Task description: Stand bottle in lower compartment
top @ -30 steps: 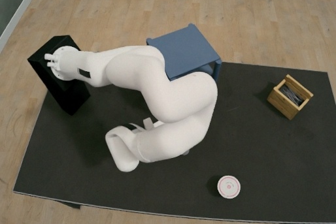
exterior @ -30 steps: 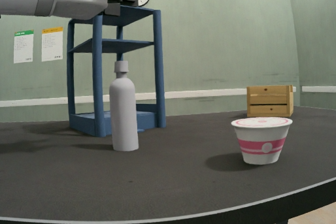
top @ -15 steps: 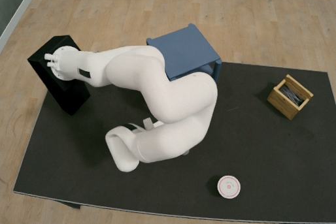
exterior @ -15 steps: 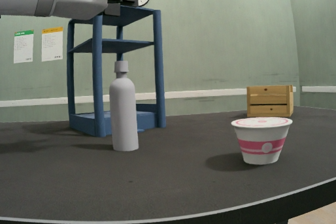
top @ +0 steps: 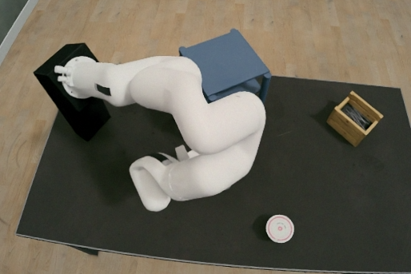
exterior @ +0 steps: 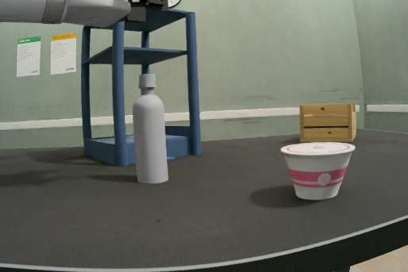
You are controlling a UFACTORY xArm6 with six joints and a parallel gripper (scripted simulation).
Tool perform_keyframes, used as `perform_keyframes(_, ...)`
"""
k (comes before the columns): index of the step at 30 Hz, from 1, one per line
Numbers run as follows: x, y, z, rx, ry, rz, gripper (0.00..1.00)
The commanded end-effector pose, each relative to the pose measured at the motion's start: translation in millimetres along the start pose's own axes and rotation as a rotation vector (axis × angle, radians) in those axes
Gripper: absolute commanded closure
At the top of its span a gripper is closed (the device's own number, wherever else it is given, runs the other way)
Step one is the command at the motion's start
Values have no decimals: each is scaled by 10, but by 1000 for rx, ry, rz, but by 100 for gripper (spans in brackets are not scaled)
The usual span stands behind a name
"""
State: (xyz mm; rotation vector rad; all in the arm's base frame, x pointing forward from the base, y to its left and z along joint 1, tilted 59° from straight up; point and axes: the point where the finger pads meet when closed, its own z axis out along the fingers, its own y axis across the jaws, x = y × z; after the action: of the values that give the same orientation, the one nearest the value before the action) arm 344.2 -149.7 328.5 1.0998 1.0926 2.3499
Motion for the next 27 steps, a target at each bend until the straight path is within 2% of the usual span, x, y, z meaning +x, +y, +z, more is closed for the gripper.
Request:
perform_keyframes(1, -51, 1, 1, 0, 1, 0, 28)
perform_keyframes(27, -527, -1, 4, 0, 1, 0, 28)
